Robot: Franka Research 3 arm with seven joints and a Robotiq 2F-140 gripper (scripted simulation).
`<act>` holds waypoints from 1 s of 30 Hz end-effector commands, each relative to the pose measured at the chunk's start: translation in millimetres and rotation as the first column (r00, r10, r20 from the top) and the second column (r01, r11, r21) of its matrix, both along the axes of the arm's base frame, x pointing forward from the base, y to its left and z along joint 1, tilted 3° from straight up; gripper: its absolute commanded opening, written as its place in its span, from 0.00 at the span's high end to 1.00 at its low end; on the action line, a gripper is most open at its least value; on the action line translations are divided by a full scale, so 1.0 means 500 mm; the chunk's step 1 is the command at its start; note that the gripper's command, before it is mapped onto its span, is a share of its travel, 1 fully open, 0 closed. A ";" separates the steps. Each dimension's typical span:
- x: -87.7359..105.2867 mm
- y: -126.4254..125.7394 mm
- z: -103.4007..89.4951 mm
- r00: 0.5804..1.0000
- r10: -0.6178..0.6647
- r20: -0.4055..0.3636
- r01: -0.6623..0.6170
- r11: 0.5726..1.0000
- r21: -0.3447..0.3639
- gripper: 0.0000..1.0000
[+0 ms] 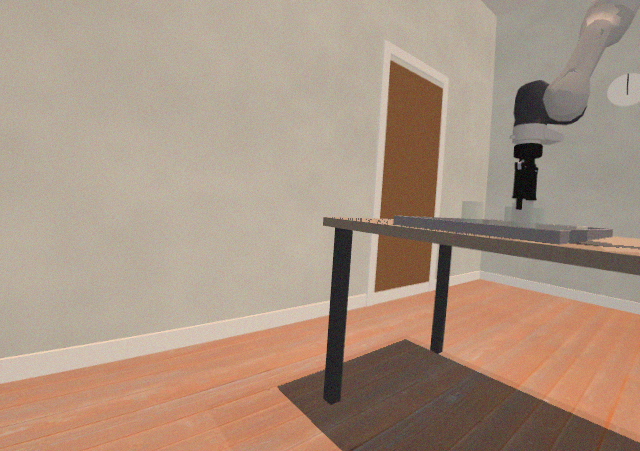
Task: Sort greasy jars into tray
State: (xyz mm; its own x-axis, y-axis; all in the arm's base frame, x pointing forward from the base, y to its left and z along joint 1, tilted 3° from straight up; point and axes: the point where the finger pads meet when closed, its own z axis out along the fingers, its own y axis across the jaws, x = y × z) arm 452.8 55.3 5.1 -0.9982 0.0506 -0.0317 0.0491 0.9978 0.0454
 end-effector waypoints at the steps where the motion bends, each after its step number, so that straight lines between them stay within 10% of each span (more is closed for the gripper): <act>1: 0.002 -0.001 0.014 1.000 -0.002 0.003 0.002 1.000 0.000 1.00; 30: -0.003 -0.007 0.151 1.000 -0.002 0.003 0.002 1.000 0.000 1.00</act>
State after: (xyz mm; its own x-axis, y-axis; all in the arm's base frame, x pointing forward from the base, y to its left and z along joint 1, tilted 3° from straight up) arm 456.3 51.1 77.0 -0.9954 0.0812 -0.0510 0.0790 0.9960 0.0424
